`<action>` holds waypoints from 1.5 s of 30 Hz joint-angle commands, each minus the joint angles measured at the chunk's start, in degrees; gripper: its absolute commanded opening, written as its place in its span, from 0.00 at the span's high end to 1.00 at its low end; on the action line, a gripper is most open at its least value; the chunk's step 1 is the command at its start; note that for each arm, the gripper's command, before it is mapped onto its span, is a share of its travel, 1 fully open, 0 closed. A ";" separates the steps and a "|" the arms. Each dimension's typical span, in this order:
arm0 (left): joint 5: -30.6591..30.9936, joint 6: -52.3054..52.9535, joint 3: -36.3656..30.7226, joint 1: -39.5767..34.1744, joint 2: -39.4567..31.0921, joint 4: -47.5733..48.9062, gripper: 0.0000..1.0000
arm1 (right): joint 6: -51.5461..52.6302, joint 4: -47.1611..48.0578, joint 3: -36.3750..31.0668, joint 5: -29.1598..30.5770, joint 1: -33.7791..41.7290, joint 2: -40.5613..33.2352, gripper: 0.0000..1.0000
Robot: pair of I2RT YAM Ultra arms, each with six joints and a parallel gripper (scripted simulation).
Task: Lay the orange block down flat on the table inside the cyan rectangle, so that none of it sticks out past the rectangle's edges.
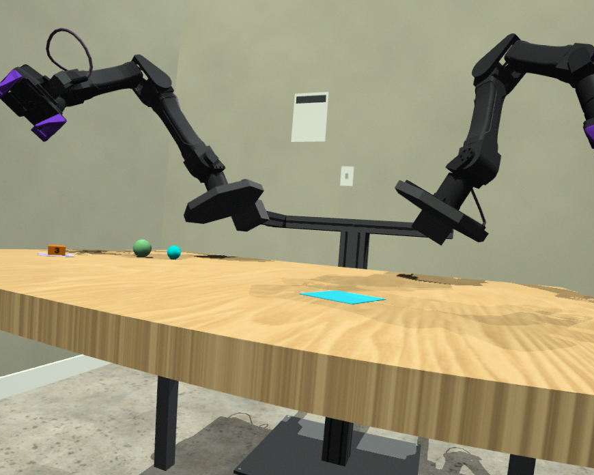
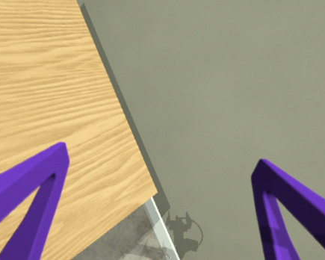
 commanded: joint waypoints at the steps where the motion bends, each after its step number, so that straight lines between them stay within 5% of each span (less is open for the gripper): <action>1: -0.53 0.13 0.26 -0.06 -0.20 0.87 0.00 | 0.72 1.22 0.30 0.16 0.21 -0.45 0.00; 7: -4.99 1.52 -3.60 -4.82 -1.36 5.38 0.00 | 10.24 10.58 -4.24 3.95 0.42 -2.72 0.00; 21: -14.91 3.06 -17.00 -30.12 5.13 18.66 0.00 | 37.23 33.81 -28.98 20.10 2.65 -11.40 0.00; 31: -18.91 5.24 -18.28 -45.45 21.50 30.41 0.00 | 57.64 45.84 -42.20 37.23 7.05 -12.66 0.00; 33: -18.91 5.24 -18.28 -45.45 21.50 30.41 0.00 | 57.64 45.84 -42.20 37.23 7.05 -12.66 0.00; 45: -19.52 13.22 -10.20 -58.50 46.41 40.40 0.00 | 85.37 48.28 -48.31 59.79 13.95 -7.73 0.00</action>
